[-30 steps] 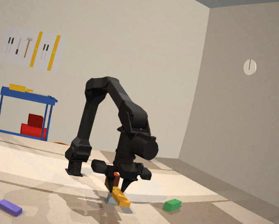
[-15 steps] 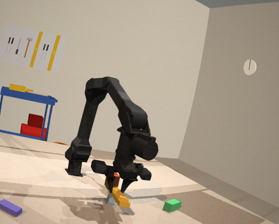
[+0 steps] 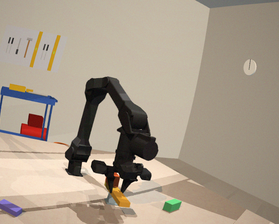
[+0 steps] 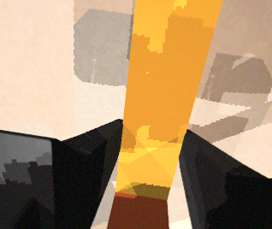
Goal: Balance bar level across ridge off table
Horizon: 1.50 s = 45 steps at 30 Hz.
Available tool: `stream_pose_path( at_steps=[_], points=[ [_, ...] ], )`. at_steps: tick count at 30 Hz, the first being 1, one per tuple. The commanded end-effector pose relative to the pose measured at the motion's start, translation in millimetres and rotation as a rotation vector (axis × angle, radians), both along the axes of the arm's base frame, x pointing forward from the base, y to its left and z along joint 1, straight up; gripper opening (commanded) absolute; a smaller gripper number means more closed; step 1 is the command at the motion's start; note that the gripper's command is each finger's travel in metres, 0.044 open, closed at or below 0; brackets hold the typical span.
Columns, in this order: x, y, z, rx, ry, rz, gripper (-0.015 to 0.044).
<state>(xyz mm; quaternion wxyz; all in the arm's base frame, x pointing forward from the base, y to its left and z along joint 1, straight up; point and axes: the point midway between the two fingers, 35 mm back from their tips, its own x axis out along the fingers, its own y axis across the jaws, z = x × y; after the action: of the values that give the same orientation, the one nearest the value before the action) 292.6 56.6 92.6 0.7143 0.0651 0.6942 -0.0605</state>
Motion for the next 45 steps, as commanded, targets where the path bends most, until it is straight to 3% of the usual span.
stream_pose_path(
  at_steps=[1,45],
  points=[
    [0.6,0.4,-0.4,0.002,-0.003,-0.001,0.0000],
    [0.3,0.2,-4.1,0.002,-0.003,-0.001,0.0000]
  ],
)
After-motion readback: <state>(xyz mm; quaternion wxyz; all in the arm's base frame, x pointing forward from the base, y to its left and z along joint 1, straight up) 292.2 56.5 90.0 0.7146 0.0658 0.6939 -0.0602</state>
